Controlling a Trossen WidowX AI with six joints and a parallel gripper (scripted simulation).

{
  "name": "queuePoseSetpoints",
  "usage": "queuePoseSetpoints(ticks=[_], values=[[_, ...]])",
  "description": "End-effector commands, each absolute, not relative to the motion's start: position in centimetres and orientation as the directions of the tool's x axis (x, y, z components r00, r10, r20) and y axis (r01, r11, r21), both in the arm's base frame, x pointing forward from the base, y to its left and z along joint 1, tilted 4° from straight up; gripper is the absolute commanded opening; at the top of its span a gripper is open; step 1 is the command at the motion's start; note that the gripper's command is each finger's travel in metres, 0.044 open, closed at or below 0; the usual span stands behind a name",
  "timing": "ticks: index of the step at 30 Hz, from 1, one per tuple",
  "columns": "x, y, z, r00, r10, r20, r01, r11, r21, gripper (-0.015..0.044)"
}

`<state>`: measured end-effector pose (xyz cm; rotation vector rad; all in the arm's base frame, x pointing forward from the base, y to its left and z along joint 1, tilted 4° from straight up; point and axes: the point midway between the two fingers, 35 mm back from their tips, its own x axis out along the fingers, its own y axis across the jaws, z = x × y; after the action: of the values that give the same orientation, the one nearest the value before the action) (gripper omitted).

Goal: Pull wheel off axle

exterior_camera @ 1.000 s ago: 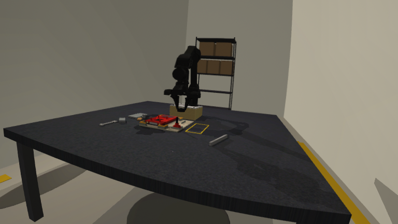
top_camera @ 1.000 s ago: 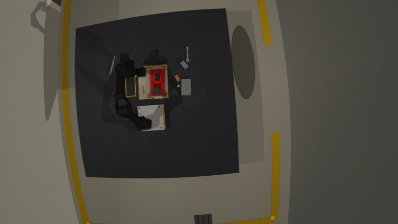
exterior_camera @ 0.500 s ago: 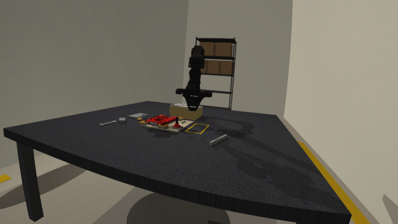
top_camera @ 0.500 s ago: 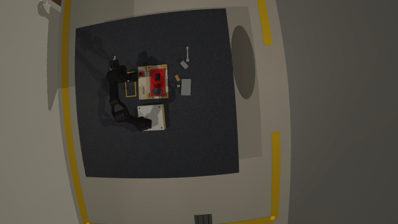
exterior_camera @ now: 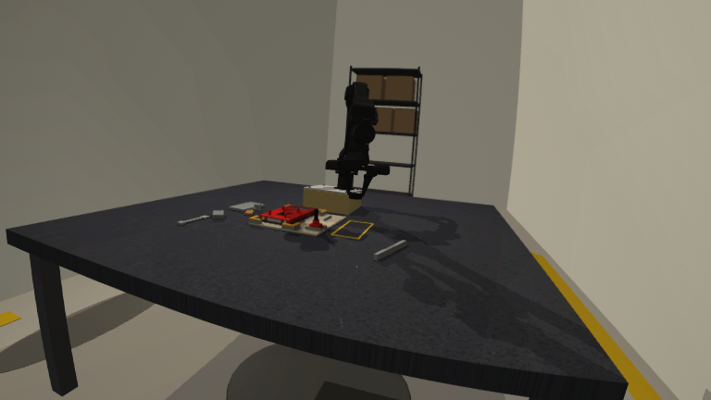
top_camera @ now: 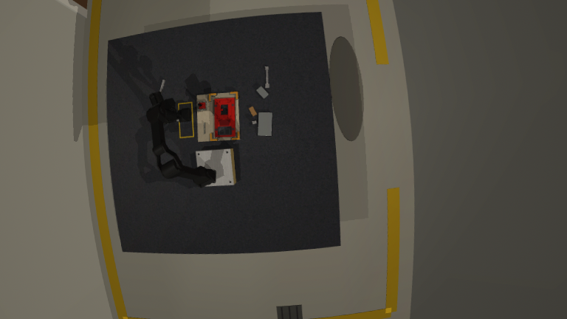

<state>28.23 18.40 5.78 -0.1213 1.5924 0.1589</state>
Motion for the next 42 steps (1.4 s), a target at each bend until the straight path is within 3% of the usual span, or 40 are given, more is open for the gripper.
queuePoseSetpoints(ticks=[1, 20, 31, 42], values=[[28.0, 18.5, 4.7, -0.036, 0.023, -0.999, -0.173, 0.984, 0.029, 0.0000], [27.6, 18.7, -4.0, -0.037, 0.023, -0.999, -0.173, 0.984, 0.029, 0.0000], [27.6, 18.5, -3.5, -0.043, 0.012, -0.999, -0.177, 0.984, 0.019, 0.0289], [27.8, 18.4, 2.4, -0.036, 0.023, -0.999, -0.173, 0.984, 0.029, 0.0300]])
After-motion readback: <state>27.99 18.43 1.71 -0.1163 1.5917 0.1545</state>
